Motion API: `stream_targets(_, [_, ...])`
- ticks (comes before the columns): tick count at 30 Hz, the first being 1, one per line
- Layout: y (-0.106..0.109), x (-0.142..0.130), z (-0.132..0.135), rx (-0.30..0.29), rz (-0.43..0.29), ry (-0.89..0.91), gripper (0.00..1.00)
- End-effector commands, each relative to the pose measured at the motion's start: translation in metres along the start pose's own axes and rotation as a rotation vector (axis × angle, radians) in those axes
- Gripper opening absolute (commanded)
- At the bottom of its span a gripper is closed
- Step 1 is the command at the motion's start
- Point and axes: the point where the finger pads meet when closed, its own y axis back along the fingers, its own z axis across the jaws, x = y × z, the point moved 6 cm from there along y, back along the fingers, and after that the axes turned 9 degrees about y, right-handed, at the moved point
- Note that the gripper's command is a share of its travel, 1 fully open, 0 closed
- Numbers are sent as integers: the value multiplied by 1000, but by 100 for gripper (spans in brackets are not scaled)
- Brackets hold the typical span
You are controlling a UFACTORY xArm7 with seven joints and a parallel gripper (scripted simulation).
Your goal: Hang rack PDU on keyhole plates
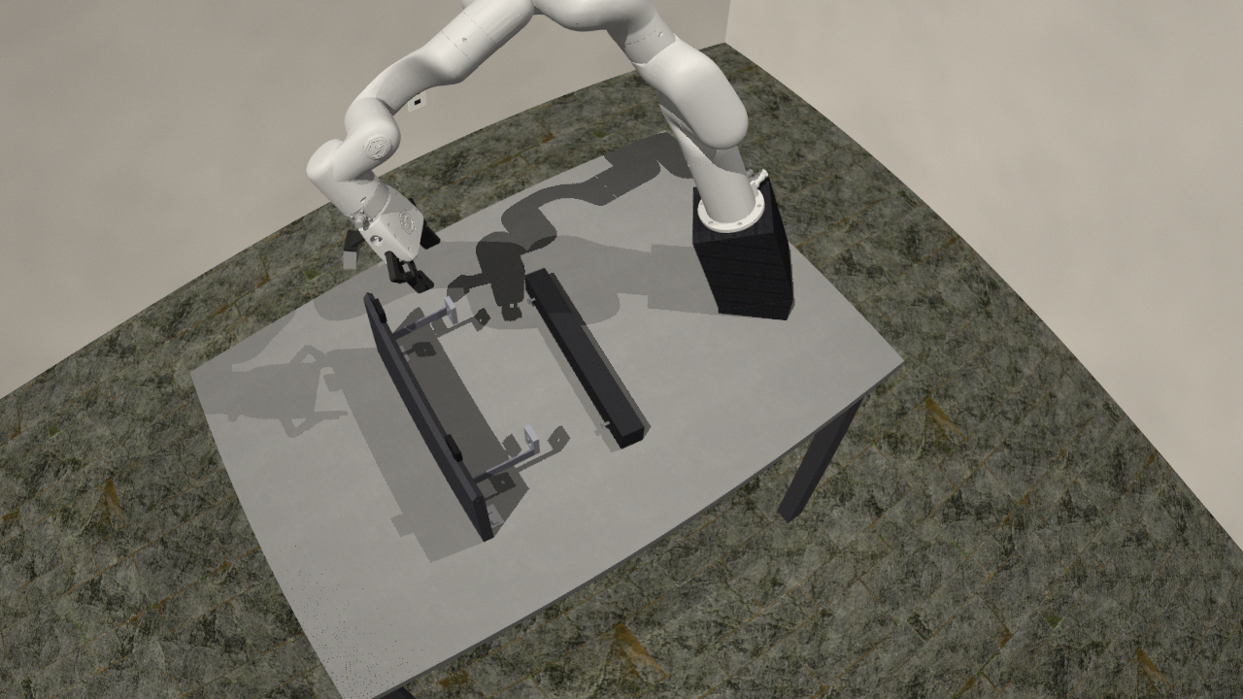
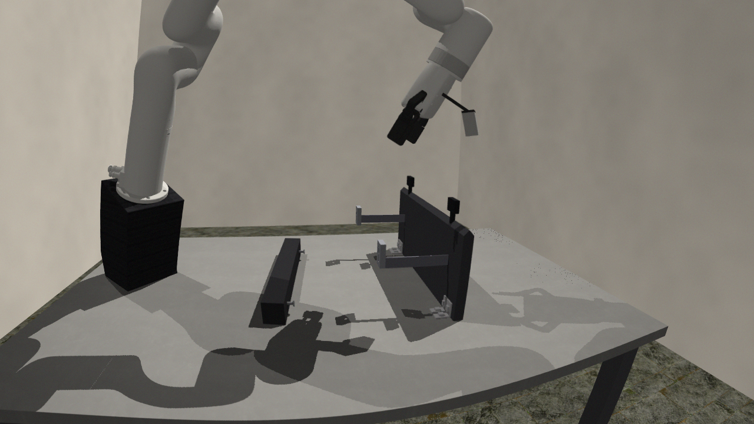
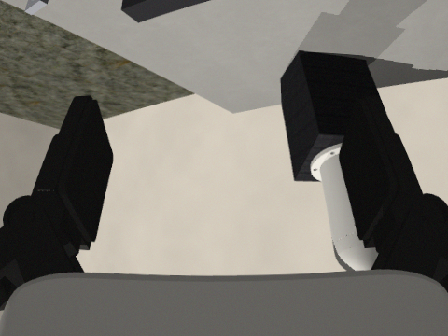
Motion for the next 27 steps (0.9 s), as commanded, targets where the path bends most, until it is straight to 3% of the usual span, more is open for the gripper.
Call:
stream_targets(1, [2, 0, -1, 1, 5, 1, 100])
stream_targets(20, [2, -2, -1, -1, 8, 15, 100])
stream_targets(24, [-2, -19, -6, -28, 37, 147, 100])
stream_targets(27, [-11, -46, -11, -76, 80, 360, 100])
